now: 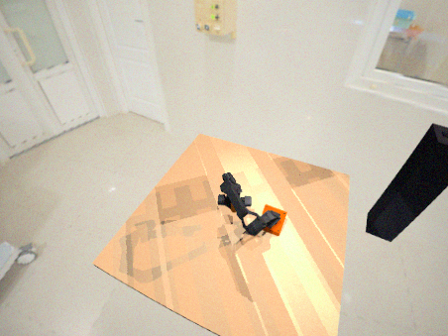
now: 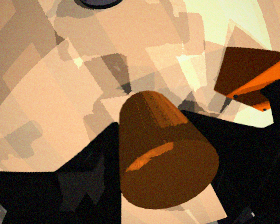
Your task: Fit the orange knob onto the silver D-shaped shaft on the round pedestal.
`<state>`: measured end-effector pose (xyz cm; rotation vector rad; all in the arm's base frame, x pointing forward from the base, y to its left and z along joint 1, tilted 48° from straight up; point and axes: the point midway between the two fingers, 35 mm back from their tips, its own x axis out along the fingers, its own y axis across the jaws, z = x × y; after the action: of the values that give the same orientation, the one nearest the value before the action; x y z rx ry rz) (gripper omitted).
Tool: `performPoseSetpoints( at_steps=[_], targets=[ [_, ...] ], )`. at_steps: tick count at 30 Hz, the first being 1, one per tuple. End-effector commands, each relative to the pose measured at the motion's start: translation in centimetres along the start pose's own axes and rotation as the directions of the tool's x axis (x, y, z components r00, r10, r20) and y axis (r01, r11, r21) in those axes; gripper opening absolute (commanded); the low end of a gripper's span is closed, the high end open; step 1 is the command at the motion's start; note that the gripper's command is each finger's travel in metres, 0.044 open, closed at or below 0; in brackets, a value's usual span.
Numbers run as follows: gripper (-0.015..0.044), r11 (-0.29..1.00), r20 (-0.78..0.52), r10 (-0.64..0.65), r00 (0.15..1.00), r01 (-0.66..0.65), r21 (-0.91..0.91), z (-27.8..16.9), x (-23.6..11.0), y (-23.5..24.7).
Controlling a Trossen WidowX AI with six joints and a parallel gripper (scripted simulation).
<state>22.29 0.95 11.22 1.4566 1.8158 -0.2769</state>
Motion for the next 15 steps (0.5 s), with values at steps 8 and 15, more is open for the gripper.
performPoseSetpoints(
  at_steps=[8,15],
  targets=[
    [0.0,0.987,0.001,0.158,0.987,-0.158,0.0,-0.2,-1.5,0.4],
    [0.0,0.952,0.002,0.305,0.952,-0.305,0.001,-0.4,-3.0,0.8]
  ],
)
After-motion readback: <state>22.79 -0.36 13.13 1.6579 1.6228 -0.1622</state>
